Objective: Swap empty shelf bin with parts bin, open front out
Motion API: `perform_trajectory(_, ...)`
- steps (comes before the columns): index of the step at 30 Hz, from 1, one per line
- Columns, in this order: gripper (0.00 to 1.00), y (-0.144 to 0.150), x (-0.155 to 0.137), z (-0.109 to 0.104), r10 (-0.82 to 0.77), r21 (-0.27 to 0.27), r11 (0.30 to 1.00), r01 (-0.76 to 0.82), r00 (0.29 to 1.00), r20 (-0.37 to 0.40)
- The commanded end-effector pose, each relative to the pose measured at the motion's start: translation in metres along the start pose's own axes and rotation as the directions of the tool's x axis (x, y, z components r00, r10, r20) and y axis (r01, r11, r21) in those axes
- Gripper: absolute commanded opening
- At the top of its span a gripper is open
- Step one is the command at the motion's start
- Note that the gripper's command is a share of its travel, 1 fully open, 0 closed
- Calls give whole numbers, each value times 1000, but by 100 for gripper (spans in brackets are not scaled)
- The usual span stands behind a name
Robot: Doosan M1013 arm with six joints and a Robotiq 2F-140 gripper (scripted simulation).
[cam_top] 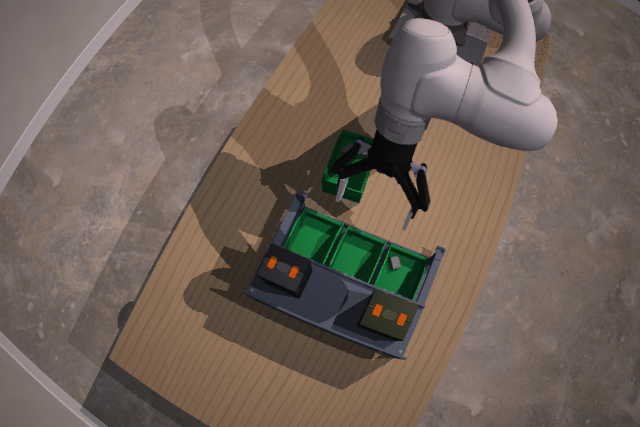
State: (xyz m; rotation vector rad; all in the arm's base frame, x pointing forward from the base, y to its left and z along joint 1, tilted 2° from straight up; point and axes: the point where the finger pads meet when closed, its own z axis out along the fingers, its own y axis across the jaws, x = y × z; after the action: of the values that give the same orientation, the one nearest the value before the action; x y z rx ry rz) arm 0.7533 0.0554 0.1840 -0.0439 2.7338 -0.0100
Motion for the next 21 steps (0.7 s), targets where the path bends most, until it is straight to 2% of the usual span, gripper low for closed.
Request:
perform_trajectory(1, 100, 0, 0, 0, -6, 0, 1000, 6, 1000, 1)
perform_trajectory(21, 100, 1, 0, 1, -25, 0, 1000, 25, 1000, 3)
